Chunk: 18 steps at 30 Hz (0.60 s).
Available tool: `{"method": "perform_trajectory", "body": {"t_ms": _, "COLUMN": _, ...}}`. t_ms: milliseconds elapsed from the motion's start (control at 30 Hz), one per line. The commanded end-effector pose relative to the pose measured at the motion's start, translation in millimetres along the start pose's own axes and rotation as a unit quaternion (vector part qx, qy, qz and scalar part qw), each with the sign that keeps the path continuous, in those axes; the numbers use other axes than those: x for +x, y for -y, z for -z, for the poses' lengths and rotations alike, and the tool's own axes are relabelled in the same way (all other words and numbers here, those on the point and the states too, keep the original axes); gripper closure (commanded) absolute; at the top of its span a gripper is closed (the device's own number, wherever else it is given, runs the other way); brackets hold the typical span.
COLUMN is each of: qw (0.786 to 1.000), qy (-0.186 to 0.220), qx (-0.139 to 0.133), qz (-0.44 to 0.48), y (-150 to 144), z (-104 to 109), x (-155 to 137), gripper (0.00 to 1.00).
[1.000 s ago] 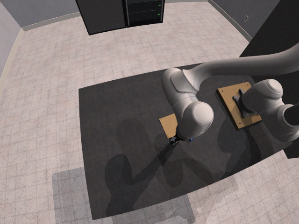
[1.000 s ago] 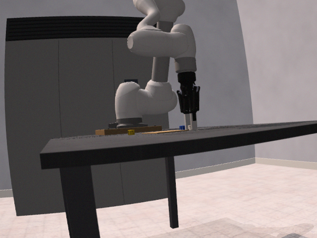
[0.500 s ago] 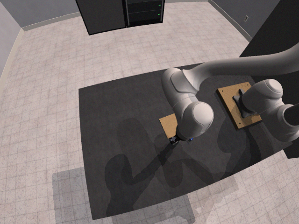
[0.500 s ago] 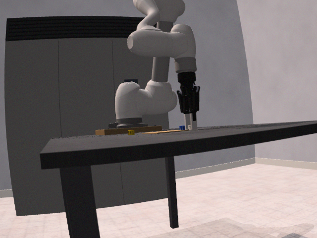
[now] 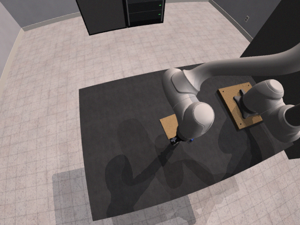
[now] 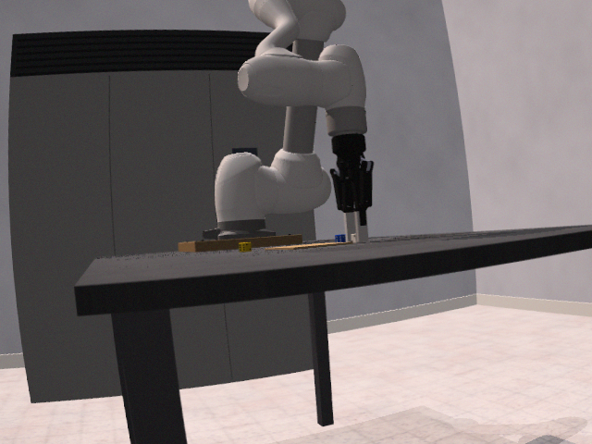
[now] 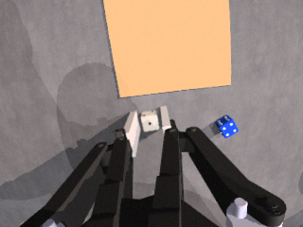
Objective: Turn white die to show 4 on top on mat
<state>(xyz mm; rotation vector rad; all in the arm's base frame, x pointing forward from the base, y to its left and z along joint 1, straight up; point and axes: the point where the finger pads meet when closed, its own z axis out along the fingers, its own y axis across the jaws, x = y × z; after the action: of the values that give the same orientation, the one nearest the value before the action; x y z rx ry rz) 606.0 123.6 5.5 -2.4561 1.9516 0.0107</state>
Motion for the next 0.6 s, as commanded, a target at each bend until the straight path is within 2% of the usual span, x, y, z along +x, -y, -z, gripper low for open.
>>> {"method": "perform_trajectory", "body": {"t_ms": 0, "qw": 1.0, "qy": 0.0, "qx": 0.0, "qz": 0.0, "y": 0.0, "z": 0.1, "x": 0.0, "gripper": 0.79}}
{"method": "perform_trajectory", "body": {"t_ms": 133, "qw": 1.0, "qy": 0.0, "qx": 0.0, "qz": 0.0, "y": 0.0, "z": 0.1, "x": 0.0, "gripper": 0.79}}
{"method": "perform_trajectory", "body": {"t_ms": 167, "qw": 1.0, "qy": 0.0, "qx": 0.0, "qz": 0.0, "y": 0.0, "z": 0.1, "x": 0.0, "gripper": 0.91}}
{"method": "perform_trajectory", "body": {"t_ms": 567, "qw": 1.0, "qy": 0.0, "qx": 0.0, "qz": 0.0, "y": 0.0, "z": 0.1, "x": 0.0, "gripper": 0.91}}
